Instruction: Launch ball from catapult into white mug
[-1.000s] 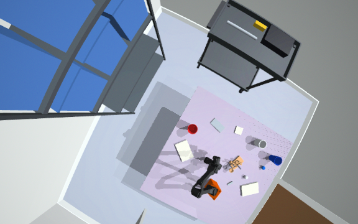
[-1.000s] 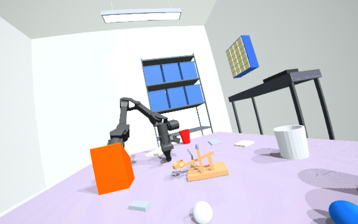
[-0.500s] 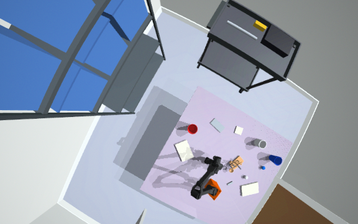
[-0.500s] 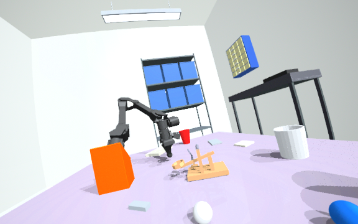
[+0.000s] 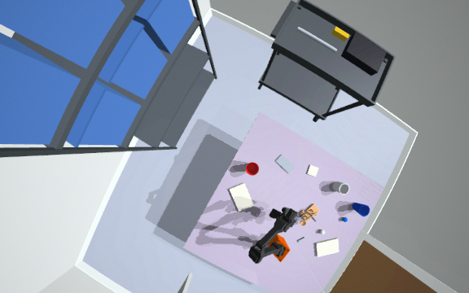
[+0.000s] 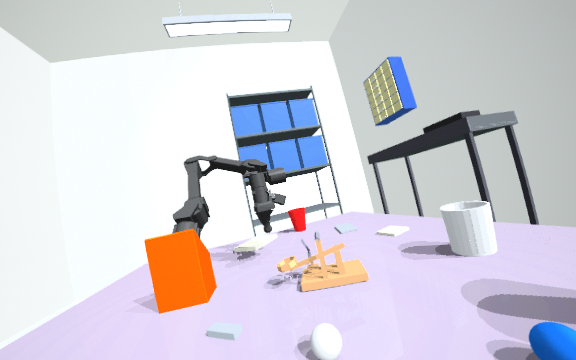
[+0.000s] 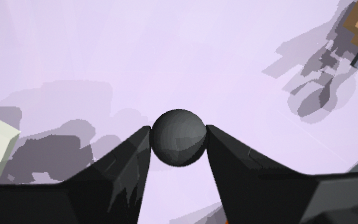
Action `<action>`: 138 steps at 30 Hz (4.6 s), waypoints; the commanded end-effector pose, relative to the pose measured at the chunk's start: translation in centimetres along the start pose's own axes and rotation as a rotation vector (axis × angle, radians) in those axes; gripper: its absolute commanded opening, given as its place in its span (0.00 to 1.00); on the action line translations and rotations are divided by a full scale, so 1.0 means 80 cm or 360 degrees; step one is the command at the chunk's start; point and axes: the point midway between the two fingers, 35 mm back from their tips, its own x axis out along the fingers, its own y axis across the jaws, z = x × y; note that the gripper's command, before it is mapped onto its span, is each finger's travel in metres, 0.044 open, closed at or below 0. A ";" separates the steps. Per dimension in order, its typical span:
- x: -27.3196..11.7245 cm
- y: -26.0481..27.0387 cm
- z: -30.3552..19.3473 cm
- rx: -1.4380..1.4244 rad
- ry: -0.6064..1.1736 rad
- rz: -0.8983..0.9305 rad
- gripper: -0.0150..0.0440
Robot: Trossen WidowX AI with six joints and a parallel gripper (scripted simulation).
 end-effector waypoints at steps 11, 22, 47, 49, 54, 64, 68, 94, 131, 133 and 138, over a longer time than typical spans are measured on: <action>-0.041 -0.005 0.001 0.0060 0.0025 0.0029 0.25; -0.037 -0.051 0.026 0.0165 0.0111 -0.0008 0.25; -0.019 -0.175 0.050 0.0383 0.0333 -0.0001 0.25; -0.017 -0.185 0.049 0.0399 0.0351 0.0005 0.25; -0.011 -0.212 0.046 0.0438 0.0398 0.0024 0.25; 0.003 -0.263 0.033 0.0512 0.0485 0.0076 0.25; 0.009 -0.281 0.025 0.0534 0.0519 0.0103 0.25; 0.053 -0.295 0.017 0.0551 0.0549 0.0131 0.25; -0.079 -0.377 0.124 0.0712 -0.0012 -0.0132 1.00; -0.084 -0.388 0.147 0.0714 -0.0118 -0.0164 1.00; -0.101 -0.412 0.205 0.0705 -0.0383 -0.0215 1.00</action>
